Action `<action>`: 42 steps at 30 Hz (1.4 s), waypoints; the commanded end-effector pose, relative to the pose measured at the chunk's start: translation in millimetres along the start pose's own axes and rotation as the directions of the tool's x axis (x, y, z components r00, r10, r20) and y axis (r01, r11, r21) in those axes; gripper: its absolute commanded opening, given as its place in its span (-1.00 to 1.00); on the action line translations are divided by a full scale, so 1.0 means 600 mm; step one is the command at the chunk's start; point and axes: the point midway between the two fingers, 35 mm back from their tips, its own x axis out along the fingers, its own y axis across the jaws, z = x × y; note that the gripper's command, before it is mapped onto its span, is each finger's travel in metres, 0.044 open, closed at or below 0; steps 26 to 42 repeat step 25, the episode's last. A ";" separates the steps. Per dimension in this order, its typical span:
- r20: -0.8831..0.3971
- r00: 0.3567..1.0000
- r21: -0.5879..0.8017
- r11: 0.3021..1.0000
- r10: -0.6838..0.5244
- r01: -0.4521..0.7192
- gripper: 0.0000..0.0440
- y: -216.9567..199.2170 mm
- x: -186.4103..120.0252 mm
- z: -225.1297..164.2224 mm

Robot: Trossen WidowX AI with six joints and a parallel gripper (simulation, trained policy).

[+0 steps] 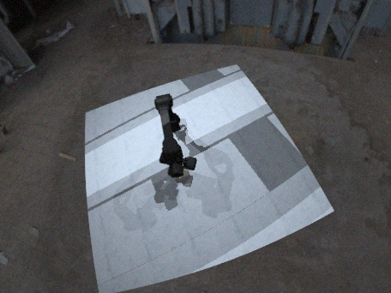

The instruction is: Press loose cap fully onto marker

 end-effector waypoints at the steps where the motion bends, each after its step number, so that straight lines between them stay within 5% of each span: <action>1: 0.004 1.000 -0.010 1.000 0.007 -0.007 0.36 -0.004 -0.007 -0.008; 7: 0.028 0.999 -0.021 1.000 0.023 -0.022 1.00 -0.004 -0.014 -0.012; 25: 0.164 0.982 -0.032 0.995 0.097 -0.093 1.00 -0.003 -0.102 -0.010; 42: 0.164 0.982 -0.032 0.995 0.097 -0.093 1.00 -0.003 -0.102 -0.010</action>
